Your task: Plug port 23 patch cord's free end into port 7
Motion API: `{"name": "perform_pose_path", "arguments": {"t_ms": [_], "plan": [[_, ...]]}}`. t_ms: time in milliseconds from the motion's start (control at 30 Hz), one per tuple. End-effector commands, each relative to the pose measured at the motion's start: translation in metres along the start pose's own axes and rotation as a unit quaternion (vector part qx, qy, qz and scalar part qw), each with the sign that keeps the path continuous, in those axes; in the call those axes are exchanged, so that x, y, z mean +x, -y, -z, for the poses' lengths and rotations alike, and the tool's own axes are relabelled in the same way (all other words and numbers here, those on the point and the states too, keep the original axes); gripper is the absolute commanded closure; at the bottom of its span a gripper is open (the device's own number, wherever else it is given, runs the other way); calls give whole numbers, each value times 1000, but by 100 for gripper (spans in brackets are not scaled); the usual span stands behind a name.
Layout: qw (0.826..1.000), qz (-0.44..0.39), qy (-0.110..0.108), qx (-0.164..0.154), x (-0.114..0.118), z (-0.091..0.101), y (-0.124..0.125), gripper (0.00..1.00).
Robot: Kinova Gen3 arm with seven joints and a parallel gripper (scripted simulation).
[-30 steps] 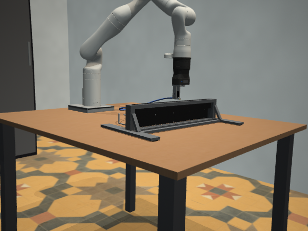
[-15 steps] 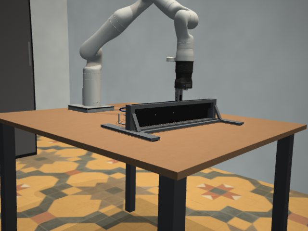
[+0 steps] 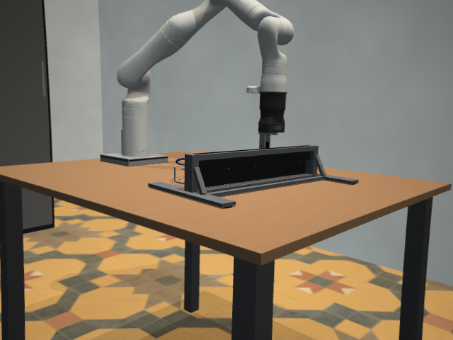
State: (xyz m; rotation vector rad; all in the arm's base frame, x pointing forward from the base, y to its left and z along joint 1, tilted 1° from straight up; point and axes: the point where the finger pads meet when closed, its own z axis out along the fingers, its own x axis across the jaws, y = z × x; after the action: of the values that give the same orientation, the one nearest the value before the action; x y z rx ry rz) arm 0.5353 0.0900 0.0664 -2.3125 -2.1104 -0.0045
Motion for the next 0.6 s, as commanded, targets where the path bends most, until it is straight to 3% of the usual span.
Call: {"name": "perform_pose_path", "arguments": {"t_ms": [0, 567], "plan": [[1000, -2, -4, 3, 2, 0, 1, 100], [1000, 5, -4, 5, 4, -1, 2, 100]]}}
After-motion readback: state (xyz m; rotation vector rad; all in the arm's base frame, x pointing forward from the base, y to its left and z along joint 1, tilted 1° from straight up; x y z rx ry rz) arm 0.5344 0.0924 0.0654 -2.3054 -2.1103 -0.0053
